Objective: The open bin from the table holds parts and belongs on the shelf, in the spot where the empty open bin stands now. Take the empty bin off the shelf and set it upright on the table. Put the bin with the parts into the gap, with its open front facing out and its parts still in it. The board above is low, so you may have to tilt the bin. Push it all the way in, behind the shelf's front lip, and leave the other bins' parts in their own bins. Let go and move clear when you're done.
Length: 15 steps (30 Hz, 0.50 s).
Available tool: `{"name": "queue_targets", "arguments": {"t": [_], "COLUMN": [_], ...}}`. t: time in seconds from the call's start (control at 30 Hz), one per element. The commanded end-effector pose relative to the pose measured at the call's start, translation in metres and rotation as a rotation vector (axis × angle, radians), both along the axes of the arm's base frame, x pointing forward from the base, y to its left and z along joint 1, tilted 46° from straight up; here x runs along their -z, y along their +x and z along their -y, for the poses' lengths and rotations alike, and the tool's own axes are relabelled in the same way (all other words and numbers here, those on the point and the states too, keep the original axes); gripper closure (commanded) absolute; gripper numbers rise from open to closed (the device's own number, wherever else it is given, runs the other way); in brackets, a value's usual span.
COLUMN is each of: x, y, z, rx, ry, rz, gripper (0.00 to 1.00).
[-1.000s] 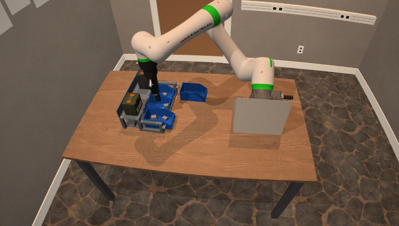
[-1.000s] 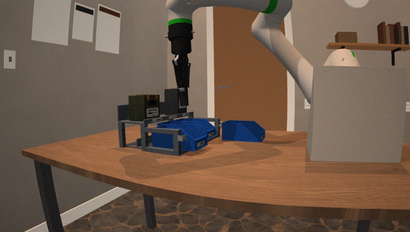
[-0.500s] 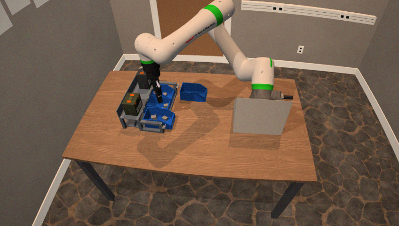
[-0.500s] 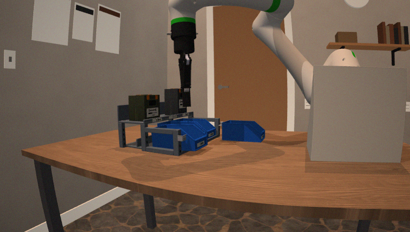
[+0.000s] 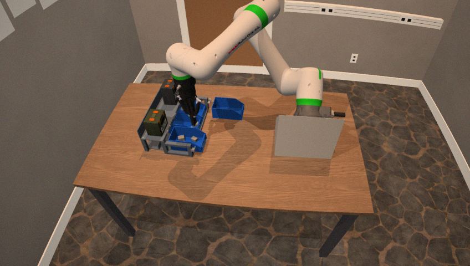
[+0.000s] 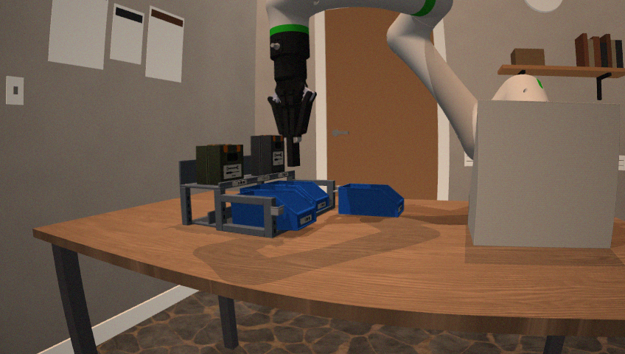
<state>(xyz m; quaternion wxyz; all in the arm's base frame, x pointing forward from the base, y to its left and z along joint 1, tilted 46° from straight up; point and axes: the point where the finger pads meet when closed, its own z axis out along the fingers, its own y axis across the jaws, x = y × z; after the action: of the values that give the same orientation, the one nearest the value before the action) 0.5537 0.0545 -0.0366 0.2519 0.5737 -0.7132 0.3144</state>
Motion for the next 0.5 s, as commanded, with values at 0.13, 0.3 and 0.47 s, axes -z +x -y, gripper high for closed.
{"name": "queue_targets", "arguments": {"t": [0.13, 0.3, 0.47], "x": [0.012, 0.016, 0.022], "y": [-0.026, -0.035, -0.047], "z": [-0.004, -0.004, -0.003], "rx": [-0.327, -0.482, -0.647], "ry": [-0.002, -0.010, -0.022], "rz": [-0.341, -0.502, -0.672], "gripper": [0.90, 0.90, 0.90]}}
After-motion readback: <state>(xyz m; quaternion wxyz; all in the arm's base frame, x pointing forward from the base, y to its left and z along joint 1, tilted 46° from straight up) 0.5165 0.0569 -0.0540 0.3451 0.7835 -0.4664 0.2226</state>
